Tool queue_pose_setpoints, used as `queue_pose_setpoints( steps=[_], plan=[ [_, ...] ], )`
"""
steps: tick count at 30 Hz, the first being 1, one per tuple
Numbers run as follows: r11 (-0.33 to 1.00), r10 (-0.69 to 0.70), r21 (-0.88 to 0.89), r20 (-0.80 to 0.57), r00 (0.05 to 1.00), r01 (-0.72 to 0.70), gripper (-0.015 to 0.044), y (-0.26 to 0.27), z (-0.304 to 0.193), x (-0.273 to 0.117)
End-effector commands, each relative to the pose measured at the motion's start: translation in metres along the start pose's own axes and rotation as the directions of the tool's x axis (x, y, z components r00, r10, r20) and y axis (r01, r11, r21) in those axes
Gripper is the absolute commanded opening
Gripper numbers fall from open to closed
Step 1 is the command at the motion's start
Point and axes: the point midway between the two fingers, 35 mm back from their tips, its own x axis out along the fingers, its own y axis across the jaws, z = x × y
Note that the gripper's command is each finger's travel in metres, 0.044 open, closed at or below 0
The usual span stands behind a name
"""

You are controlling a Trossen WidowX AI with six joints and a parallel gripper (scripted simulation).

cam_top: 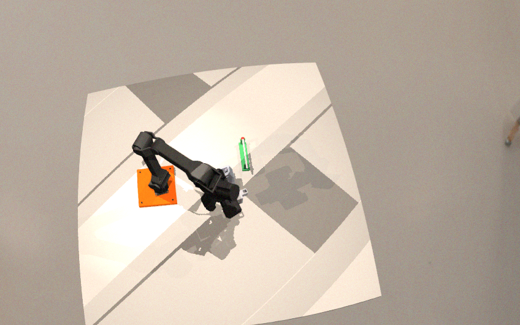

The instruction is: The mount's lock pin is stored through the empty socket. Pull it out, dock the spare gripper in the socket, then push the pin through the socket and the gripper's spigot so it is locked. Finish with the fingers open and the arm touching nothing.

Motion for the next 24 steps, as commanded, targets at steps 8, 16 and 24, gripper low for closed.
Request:
queue_pose_setpoints(
  steps=[8,16,24],
  plan=[
    [0.968,-0.055,-0.244,-0.005,0.998,0.052,0.0,-0.009,0.001,0.0],
    [0.904,-0.095,-0.42,-0.003,0.995,0.085,0.0,-0.015,0.002,0.0],
    [0.807,-0.135,-0.58,-0.003,0.991,0.108,0.0,-0.022,0.003,0.0]
  ],
)
